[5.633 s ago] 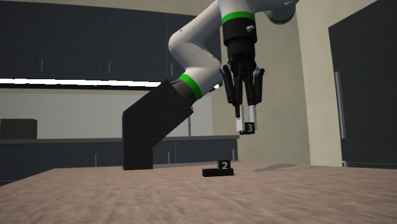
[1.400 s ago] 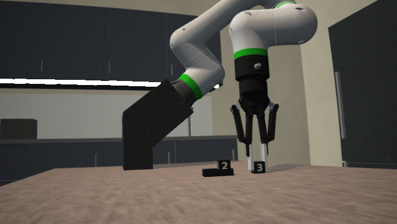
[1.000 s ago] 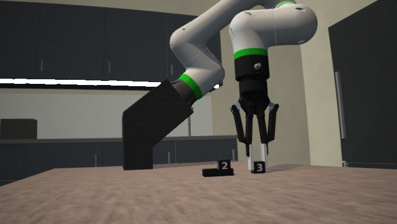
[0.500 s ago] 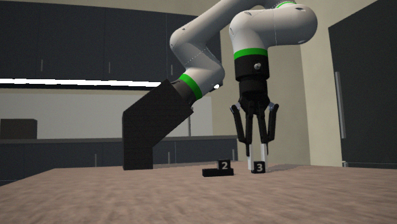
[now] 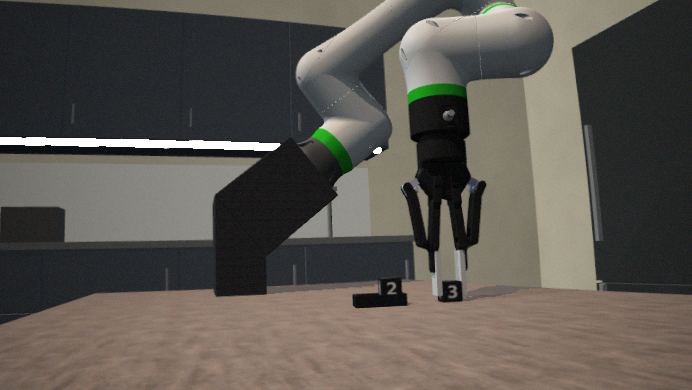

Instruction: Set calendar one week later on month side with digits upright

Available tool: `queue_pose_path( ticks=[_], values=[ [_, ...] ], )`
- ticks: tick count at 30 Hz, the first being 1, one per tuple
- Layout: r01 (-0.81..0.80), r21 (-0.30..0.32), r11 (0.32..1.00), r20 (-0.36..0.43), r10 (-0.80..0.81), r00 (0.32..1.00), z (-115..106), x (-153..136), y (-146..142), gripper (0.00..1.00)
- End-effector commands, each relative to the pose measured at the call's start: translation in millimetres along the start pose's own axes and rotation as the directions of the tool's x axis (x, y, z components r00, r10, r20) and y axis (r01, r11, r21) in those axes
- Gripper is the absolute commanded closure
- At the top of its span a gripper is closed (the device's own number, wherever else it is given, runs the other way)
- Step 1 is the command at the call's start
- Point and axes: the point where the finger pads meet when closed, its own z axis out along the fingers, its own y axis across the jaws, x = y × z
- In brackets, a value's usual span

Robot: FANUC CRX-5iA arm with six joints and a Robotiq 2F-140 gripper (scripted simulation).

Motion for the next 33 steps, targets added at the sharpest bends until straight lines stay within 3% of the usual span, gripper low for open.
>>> queue_pose_path(
  ticks=[1,33],
  values=[
    [0.000,0.000,1.000,0.000,0.000,1.000,-0.2,-0.2,-0.1,0.84],
    [0.000,0.000,1.000,0.000,0.000,1.000,-0.2,-0.2,-0.1,0.82]
  ],
)
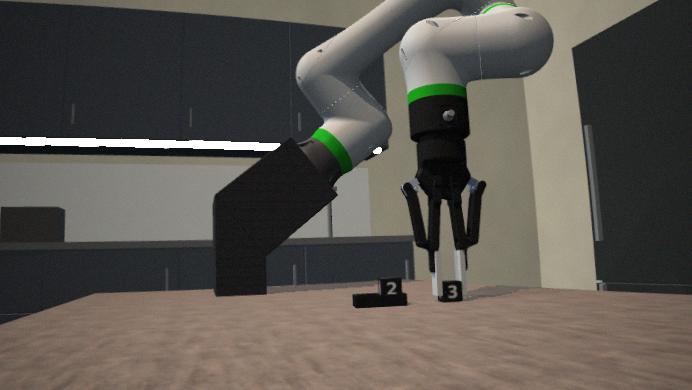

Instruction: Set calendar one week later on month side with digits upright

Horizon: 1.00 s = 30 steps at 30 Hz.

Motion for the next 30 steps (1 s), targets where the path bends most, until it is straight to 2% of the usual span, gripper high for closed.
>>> queue_pose_path(
  ticks=[1,14,30],
  values=[
    [0.000,0.000,1.000,0.000,0.000,1.000,-0.2,-0.2,-0.1,0.82],
    [0.000,0.000,1.000,0.000,0.000,1.000,-0.2,-0.2,-0.1,0.72],
    [0.000,0.000,1.000,0.000,0.000,1.000,-5.5,-0.2,-0.1,0.72]
  ],
)
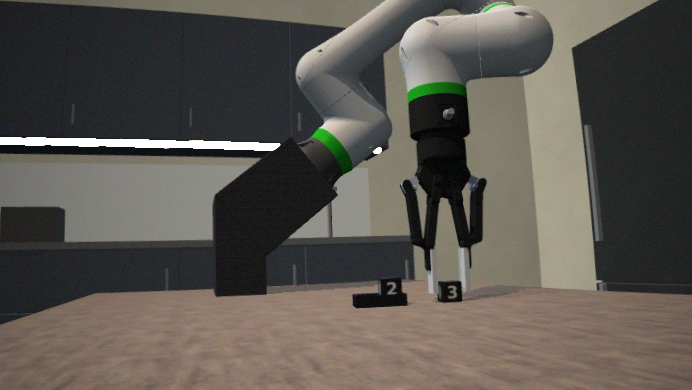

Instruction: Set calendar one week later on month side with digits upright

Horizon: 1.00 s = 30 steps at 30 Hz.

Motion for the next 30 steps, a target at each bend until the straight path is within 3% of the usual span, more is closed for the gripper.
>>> queue_pose_path(
  ticks=[1,18,26,27,30],
  values=[
    [0.000,0.000,1.000,0.000,0.000,1.000,-6,0,0,0.72],
    [0.000,0.000,1.000,0.000,0.000,1.000,-77,0,0,0.72],
    [0.000,0.000,1.000,0.000,0.000,1.000,-88,0,0,0.72],
    [0.000,0.000,1.000,0.000,0.000,1.000,-88,0,0,0.00],
    [0.000,0.000,1.000,0.000,0.000,1.000,-88,0,0,0.00]
  ],
)
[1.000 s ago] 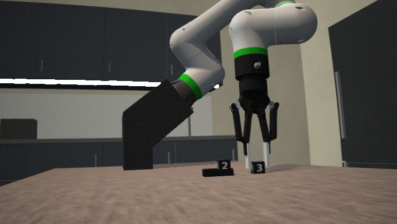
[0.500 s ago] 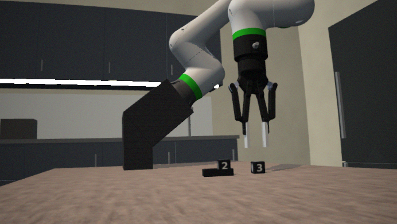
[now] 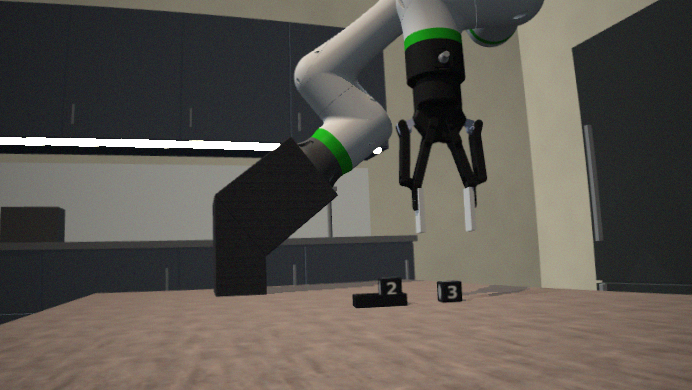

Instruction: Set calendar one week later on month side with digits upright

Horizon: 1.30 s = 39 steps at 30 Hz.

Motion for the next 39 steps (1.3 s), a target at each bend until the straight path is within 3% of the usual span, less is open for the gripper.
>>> queue_pose_path(
  ticks=[1,24,33,39],
  values=[
    [0.000,0.000,1.000,0.000,0.000,1.000,0,0,0,0.00],
    [0.028,0.000,1.000,0.001,-0.028,1.000,0,0,-1,0.00],
    [0.233,0.001,0.973,0.001,-0.233,0.973,0,-1,-7,0.00],
    [0.448,0.001,0.894,0.001,-0.448,0.894,0,-1,-14,0.00]
  ],
)
